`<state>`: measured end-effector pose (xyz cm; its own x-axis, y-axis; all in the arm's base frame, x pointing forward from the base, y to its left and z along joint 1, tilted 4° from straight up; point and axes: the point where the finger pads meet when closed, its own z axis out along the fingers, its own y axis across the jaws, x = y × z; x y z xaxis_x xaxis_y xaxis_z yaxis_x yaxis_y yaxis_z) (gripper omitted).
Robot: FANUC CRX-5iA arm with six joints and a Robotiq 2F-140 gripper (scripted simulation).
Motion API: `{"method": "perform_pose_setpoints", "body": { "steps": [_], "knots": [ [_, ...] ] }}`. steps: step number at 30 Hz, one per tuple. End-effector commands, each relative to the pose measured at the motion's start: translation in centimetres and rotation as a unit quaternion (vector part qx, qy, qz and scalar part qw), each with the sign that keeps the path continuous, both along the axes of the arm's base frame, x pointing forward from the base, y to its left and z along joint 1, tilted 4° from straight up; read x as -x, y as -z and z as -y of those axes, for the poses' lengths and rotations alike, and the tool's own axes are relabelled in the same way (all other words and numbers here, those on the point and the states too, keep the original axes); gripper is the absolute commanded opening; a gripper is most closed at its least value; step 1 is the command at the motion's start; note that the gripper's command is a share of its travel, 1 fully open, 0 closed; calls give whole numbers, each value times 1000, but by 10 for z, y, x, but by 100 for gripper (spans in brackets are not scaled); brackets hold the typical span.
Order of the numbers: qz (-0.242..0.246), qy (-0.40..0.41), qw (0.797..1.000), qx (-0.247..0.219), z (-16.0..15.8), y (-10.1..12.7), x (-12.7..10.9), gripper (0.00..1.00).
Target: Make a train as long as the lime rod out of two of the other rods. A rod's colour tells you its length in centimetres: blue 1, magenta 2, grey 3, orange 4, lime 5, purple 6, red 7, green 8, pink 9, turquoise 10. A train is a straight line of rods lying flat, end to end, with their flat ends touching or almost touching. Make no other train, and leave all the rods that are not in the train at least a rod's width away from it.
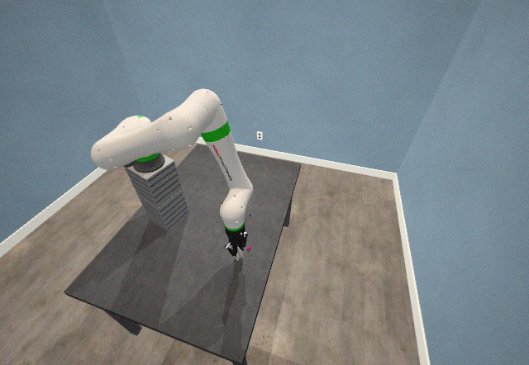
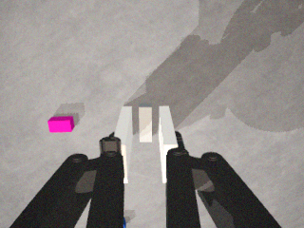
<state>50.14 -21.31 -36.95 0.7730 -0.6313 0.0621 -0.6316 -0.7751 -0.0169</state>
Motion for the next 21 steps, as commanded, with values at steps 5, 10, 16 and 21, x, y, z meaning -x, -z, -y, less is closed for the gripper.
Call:
{"method": "perform_pose_setpoints", "body": {
  "steps": [5,10,16,21],
  "knots": [
    [0,0,1000,0,0,0,0,15],
    [0,0,1000,0,0,0,0,3],
    [0,0,1000,0,0,0,0,3],
    [0,0,1000,0,0,0,0,3]
  ]
}}
